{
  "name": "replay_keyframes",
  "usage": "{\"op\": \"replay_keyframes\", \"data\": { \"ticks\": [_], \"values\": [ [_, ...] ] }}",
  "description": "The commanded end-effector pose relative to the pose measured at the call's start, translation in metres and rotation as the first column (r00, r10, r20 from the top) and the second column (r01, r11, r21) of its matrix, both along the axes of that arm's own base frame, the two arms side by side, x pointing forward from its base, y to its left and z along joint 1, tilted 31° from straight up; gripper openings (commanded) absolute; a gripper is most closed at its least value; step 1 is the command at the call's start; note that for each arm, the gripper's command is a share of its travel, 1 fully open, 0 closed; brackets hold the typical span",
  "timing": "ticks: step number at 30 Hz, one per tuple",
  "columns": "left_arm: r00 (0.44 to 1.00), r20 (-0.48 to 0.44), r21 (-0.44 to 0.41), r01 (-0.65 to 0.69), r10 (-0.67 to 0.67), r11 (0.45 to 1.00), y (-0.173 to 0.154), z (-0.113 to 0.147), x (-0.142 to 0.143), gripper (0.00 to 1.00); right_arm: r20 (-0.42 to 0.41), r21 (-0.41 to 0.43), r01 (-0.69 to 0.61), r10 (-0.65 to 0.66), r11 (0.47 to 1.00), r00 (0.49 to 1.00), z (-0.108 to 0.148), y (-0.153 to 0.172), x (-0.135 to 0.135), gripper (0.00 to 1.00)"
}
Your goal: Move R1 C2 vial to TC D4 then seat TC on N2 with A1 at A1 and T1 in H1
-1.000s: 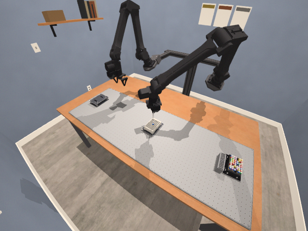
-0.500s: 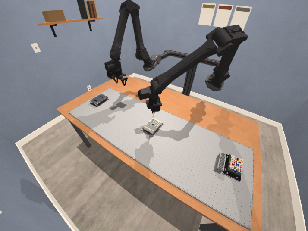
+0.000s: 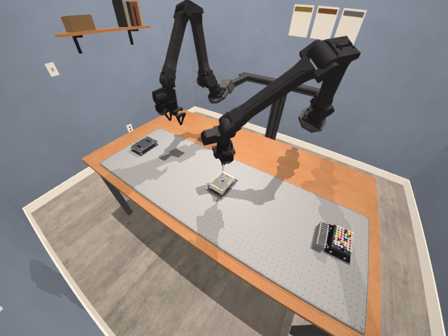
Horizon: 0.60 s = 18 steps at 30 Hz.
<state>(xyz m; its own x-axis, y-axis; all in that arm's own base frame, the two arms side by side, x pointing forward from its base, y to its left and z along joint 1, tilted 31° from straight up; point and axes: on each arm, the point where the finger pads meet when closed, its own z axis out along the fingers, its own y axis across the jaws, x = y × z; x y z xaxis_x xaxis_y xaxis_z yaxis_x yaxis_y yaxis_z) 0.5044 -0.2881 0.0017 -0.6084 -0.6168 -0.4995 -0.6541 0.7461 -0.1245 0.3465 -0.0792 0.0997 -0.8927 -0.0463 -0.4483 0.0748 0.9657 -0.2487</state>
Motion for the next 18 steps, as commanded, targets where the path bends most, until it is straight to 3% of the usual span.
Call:
{"op": "replay_keyframes", "data": {
  "ticks": [1,18],
  "values": [
    [1.0,-0.012,0.009,-0.004,0.004,1.0,0.0067,-0.0112,0.0039,0.07,0.02,-0.008,-0.013,0.013,1.0,1.0,0.0097,-0.0004,0.0077,1.0],
    [1.0,-0.012,0.009,-0.005,0.005,1.0,0.0083,-0.014,0.0049,0.07,0.02,-0.008,-0.013,0.013,1.0,1.0,0.0097,-0.0004,0.0077,1.0]
  ]
}}
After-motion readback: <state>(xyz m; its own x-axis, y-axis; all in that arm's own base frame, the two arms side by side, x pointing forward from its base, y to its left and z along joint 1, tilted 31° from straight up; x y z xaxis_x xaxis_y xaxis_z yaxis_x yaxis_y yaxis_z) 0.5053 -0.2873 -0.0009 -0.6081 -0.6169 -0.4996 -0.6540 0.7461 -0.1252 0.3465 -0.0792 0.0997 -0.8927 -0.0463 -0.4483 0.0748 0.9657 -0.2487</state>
